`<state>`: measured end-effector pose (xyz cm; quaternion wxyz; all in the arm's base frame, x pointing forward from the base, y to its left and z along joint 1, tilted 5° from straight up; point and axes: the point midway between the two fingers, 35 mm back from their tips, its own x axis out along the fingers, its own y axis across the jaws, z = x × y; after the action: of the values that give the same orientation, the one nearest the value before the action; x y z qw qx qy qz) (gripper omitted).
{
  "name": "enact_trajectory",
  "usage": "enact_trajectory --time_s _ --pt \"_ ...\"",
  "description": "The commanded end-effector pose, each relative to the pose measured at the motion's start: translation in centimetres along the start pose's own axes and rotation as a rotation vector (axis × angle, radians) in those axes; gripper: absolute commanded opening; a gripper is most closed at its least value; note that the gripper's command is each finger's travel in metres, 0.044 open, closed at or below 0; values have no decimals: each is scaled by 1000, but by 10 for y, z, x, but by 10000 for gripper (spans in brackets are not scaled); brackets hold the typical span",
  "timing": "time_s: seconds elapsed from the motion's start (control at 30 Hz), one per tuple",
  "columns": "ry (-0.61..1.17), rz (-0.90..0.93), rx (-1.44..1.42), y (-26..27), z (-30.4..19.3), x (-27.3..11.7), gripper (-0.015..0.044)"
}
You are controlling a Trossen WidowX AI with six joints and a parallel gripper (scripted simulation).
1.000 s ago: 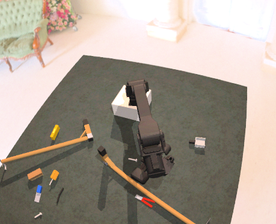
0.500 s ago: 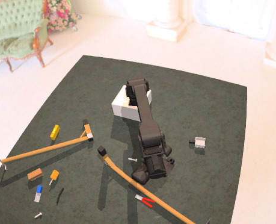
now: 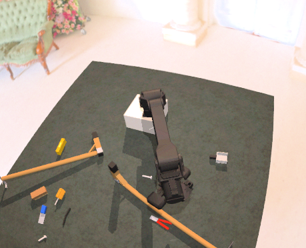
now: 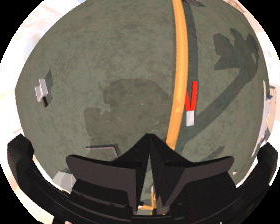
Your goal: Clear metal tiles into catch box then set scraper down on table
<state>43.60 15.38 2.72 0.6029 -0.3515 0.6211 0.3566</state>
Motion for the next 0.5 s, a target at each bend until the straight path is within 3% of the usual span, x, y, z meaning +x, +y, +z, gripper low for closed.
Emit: enact_trajectory --time_s 0.0,0.47 --pt "10 7 9 1 -1 16 0" --pt "10 7 24 2 -2 53 0"
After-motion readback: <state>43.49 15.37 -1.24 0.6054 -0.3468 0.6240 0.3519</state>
